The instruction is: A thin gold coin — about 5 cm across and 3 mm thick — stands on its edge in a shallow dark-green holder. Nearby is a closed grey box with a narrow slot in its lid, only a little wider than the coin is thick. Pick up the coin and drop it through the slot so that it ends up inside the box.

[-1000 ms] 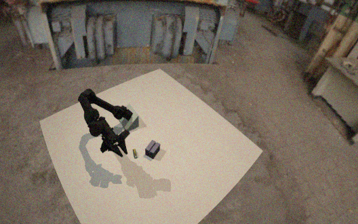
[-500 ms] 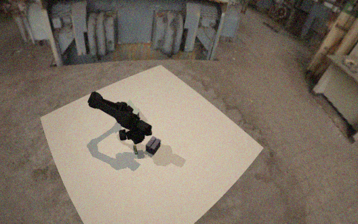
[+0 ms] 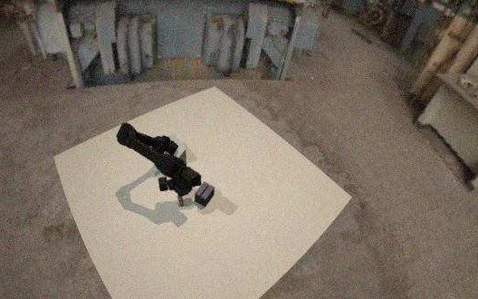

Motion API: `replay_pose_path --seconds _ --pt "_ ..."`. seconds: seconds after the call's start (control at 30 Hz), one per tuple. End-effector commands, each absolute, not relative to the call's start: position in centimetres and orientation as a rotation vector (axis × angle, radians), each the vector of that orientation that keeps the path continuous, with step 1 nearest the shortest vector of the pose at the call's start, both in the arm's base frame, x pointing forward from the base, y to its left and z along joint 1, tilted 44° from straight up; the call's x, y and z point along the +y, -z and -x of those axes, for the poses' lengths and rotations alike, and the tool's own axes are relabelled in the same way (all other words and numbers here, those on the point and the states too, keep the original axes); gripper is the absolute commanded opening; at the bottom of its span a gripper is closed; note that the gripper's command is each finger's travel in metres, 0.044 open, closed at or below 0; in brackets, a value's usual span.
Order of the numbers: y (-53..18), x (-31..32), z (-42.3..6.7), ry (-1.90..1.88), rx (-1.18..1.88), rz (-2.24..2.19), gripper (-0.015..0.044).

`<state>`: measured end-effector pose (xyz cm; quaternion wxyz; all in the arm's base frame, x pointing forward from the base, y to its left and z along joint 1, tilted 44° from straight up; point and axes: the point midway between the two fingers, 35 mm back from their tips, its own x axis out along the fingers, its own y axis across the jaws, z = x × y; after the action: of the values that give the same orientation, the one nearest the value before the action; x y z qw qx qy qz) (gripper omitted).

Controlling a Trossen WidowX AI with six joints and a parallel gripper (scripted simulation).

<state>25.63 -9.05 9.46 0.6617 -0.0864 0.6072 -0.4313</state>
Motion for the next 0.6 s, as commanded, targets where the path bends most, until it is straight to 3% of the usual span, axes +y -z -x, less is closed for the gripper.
replay_pose_path --seconds 0.0,0.57 --pt "-8.7 -9.9 -25.3 0.977 1.375 0.206 0.0161" --pt "-7.0 -11.5 -25.2 0.976 1.375 0.205 0.0161"
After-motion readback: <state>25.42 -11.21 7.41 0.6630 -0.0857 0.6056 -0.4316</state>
